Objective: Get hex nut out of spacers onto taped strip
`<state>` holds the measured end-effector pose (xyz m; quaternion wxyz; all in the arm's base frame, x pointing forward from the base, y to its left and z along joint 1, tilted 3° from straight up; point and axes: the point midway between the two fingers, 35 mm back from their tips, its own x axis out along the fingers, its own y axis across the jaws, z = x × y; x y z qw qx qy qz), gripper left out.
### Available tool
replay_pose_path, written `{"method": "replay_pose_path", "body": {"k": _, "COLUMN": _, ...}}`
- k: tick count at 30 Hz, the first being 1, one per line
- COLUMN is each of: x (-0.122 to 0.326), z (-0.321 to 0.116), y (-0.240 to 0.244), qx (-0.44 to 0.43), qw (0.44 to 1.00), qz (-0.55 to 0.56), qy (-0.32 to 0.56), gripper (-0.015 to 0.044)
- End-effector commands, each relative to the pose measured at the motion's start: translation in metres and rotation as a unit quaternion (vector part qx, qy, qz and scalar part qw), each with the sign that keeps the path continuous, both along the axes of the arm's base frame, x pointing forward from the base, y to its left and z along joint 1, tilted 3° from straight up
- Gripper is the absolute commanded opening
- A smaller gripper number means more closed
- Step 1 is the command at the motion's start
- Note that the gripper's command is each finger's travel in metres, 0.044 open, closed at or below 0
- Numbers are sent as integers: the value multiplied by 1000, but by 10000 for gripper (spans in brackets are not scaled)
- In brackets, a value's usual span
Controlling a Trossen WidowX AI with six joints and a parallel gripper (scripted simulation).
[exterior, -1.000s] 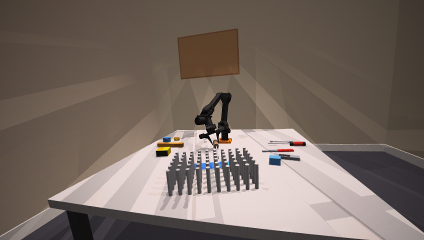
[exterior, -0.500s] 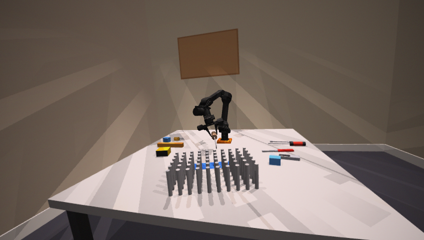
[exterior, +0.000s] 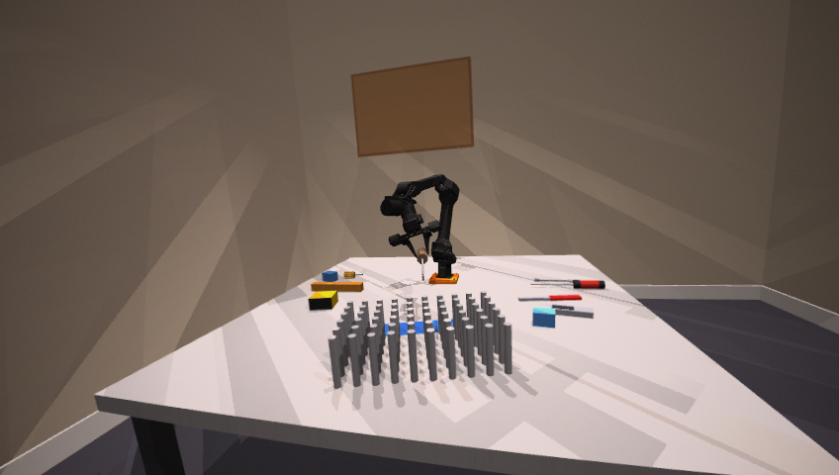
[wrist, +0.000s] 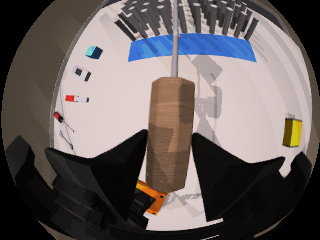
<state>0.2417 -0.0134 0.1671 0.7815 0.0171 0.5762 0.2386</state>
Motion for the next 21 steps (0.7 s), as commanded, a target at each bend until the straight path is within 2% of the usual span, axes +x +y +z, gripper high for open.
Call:
{"method": "replay_pose_path", "body": {"k": 1, "x": 2, "z": -1, "y": -11, "qx": -5, "qw": 999, "qz": -48, "qy": 22, "gripper": 0}}
{"method": "replay_pose_path", "body": {"k": 11, "x": 7, "z": 0, "y": -43, "qx": -19, "qw": 974, "qz": -207, "qy": 86, "gripper": 0}}
{"method": "replay_pose_path", "body": {"k": 21, "x": 8, "z": 1, "y": -77, "qx": -31, "qw": 921, "qz": -364, "qy": 137, "gripper": 0}}
